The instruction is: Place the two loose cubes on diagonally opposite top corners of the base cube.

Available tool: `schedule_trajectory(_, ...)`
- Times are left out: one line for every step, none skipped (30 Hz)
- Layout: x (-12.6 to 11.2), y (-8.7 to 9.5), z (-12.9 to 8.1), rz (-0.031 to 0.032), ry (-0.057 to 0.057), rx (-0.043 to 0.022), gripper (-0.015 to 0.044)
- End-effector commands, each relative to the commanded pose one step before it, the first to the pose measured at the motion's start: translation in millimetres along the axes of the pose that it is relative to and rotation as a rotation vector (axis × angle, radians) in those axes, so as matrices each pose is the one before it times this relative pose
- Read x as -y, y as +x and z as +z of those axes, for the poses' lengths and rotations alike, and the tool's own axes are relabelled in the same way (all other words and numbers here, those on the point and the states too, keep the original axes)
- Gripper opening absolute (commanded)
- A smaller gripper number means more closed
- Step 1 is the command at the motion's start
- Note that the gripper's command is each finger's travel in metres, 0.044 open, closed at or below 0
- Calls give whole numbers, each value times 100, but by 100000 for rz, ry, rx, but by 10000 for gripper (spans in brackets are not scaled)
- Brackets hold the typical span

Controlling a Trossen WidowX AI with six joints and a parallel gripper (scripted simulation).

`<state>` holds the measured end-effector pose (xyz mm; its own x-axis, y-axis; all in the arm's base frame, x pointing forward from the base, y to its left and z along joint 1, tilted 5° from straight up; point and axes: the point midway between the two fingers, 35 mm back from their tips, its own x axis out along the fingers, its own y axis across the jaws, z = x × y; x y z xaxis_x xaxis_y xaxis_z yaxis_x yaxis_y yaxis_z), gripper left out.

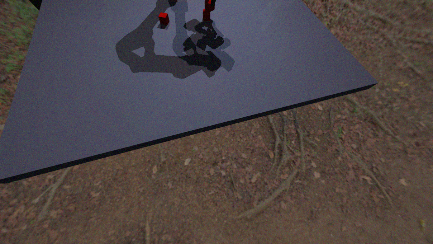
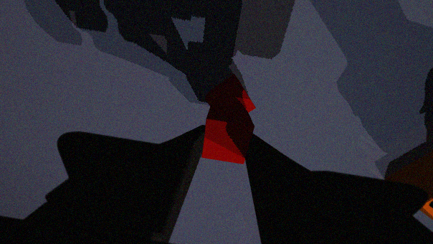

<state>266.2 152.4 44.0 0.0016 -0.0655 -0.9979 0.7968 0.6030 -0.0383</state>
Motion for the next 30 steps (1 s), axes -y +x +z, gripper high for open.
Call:
schedule_trajectory(-4, 50, -36, 48, 488, -331, 205)
schedule_trajectory(0, 0, 0, 0, 0, 0, 205)
schedule_trajectory(0, 0, 0, 0, 0, 0, 205)
schedule_trajectory(0, 0, 0, 0, 0, 0, 205)
schedule_trajectory(0, 0, 0, 0, 0, 0, 205)
schedule_trajectory(0, 0, 0, 0, 0, 0, 205)
schedule_trajectory(-2, -189, 8, -9, -107, 72, 205)
schedule_trajectory(0, -408, 17, -20, -231, 156, 205)
schedule_trajectory(2, -203, 8, -9, -103, 69, 205)
schedule_trajectory(1, -149, 3, -3, -41, 27, 205)
schedule_trajectory(0, -87, 0, 0, 0, 0, 205)
schedule_trajectory(0, -98, 0, 0, 0, -1, 205)
schedule_trajectory(0, -110, 0, 0, 0, -1, 205)
schedule_trajectory(0, -121, 0, 1, 0, -1, 205)
schedule_trajectory(0, -127, 0, 1, 0, -1, 205)
schedule_trajectory(0, -129, 0, 1, 0, -1, 205)
schedule_trajectory(0, -129, 0, 1, 0, -1, 205)
schedule_trajectory(0, -128, 0, 0, 0, -1, 205)
schedule_trajectory(0, -128, 0, 0, 0, -1, 205)
schedule_trajectory(0, -127, 0, 0, 0, -1, 205)
schedule_trajectory(0, -127, 0, 0, 0, -1, 205)
schedule_trajectory(0, -128, 0, 0, 0, -1, 205)
schedule_trajectory(0, -128, 0, 0, 0, -1, 205)
schedule_trajectory(0, -129, 0, 0, 0, -1, 205)
schedule_trajectory(0, -129, 0, 0, 0, -1, 205)
schedule_trajectory(0, -130, 0, 0, 0, -1, 205)
schedule_trajectory(0, -130, 0, 0, 0, -1, 205)
schedule_trajectory(0, -62, 0, 0, 0, 0, 205)
schedule_trajectory(0, 0, 0, 0, 0, 0, 205)
schedule_trajectory(0, 0, 0, 0, 0, 0, 205)
